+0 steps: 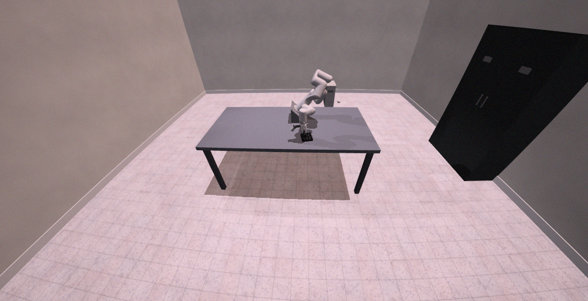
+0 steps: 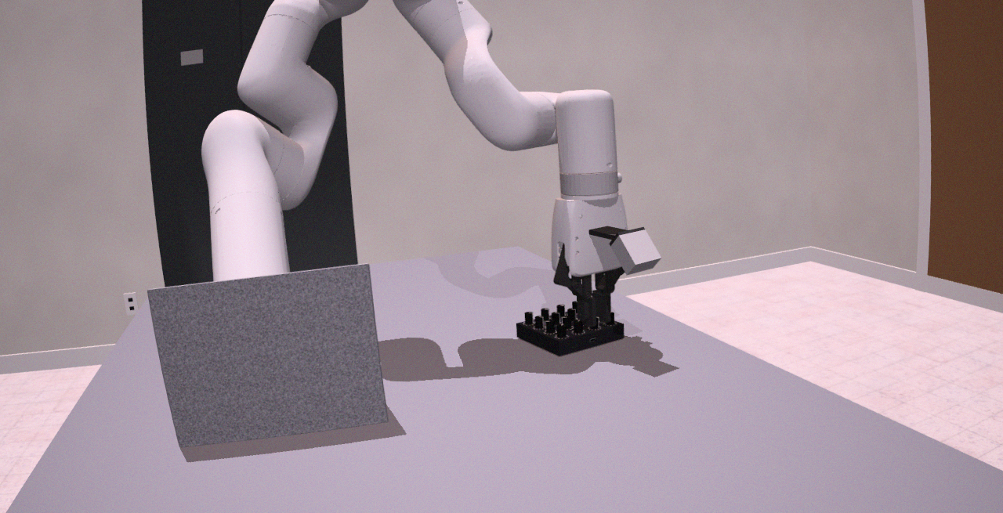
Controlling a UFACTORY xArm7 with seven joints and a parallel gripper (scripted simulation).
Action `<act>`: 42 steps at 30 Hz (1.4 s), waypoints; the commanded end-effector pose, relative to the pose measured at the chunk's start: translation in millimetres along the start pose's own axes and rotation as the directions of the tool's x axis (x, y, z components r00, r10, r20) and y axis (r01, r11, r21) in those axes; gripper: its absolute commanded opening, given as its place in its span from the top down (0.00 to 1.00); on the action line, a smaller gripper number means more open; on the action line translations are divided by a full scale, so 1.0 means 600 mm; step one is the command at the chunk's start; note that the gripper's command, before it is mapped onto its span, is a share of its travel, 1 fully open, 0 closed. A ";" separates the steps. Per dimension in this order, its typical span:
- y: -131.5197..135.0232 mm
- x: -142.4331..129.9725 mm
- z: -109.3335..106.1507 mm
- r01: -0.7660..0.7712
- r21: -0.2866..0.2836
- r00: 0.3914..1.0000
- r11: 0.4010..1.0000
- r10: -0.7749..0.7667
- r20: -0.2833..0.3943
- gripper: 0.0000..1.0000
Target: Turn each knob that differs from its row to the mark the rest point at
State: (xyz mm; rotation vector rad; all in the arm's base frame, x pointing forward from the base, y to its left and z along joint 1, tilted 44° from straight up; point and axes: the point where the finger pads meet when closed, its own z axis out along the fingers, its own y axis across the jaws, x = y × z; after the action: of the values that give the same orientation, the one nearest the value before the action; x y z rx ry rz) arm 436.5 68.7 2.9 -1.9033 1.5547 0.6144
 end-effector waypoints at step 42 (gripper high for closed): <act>-0.001 0.002 -0.062 -0.008 0.003 1.000 1.000 0.008 -0.002 0.81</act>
State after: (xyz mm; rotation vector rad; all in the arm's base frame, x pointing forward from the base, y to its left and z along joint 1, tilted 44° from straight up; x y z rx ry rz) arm 435.7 43.7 28.4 -1.9026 1.5556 0.6156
